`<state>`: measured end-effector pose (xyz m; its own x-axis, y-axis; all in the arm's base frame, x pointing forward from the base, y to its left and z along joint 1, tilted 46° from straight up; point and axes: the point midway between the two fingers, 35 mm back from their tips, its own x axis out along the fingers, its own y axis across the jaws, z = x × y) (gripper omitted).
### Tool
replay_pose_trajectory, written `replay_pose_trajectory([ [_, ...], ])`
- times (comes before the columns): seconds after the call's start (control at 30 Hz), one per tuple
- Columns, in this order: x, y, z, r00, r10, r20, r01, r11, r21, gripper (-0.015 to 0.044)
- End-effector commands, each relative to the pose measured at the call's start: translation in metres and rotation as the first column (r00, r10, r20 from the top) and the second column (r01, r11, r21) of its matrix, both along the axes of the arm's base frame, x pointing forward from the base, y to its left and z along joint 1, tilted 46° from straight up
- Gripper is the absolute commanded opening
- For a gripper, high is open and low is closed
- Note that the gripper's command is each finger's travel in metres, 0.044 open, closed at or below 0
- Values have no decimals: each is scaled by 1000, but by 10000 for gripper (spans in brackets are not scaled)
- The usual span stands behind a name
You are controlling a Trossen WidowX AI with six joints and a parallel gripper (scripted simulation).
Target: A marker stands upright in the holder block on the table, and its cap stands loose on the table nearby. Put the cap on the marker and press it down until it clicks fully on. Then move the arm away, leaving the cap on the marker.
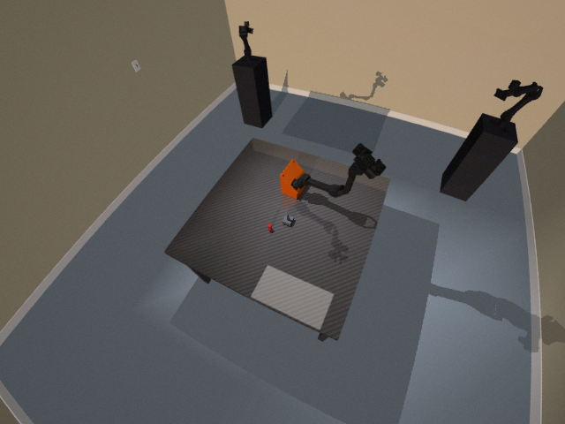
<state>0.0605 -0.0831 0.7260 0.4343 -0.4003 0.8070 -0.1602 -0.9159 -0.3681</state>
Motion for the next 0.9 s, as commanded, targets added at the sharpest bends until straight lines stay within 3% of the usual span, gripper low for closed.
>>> replay_pose_trajectory([
  [0.0,-1,-61,-20,987,143,80,-157,963,218,231],
  [0.47,45,-158,-78,886,389,251,-463,707,535,231],
  [0.73,87,-212,-133,803,434,408,-580,412,703,231],
  [0.87,124,-237,-177,739,416,530,-632,159,758,231],
])
